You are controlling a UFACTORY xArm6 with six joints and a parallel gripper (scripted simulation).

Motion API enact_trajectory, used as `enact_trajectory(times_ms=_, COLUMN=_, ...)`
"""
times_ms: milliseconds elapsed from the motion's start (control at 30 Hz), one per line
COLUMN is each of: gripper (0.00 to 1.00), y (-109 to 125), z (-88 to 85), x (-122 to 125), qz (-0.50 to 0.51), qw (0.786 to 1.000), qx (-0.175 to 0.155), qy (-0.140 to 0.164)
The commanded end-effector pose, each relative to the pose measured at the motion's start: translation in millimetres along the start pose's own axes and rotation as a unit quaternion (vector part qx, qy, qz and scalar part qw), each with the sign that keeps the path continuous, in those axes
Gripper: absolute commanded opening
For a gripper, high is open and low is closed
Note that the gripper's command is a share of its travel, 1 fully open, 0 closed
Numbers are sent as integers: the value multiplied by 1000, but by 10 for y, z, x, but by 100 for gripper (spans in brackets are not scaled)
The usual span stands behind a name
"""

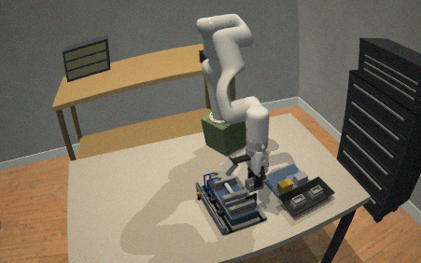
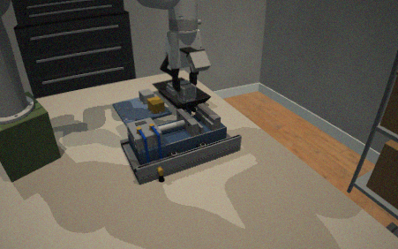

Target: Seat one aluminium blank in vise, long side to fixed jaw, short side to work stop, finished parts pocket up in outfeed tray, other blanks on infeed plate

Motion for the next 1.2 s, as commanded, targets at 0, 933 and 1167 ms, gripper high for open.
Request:
enact_trajectory(times_ms=0, gripper=0, y=-410, z=-11, x=-119, qz=2, qw=1000, qx=-2, qy=-1)
enact_trajectory(times_ms=933, gripper=0, y=-722, z=-16, x=-157, qz=4, qw=1000, qx=-1, qy=-2)
enact_trajectory(times_ms=1167, gripper=0, y=-727, z=-18, x=-160, qz=4, qw=1000, qx=-1, qy=-2)
Point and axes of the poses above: the point where the finger pads meet when closed, its own z axis out along the fingers, its own x axis across the jaws, y = z × x, the point moved 5 cm from there along -z, back along the fingers, and after that the axes turned 7 degrees about z, right-handed, at the moved point
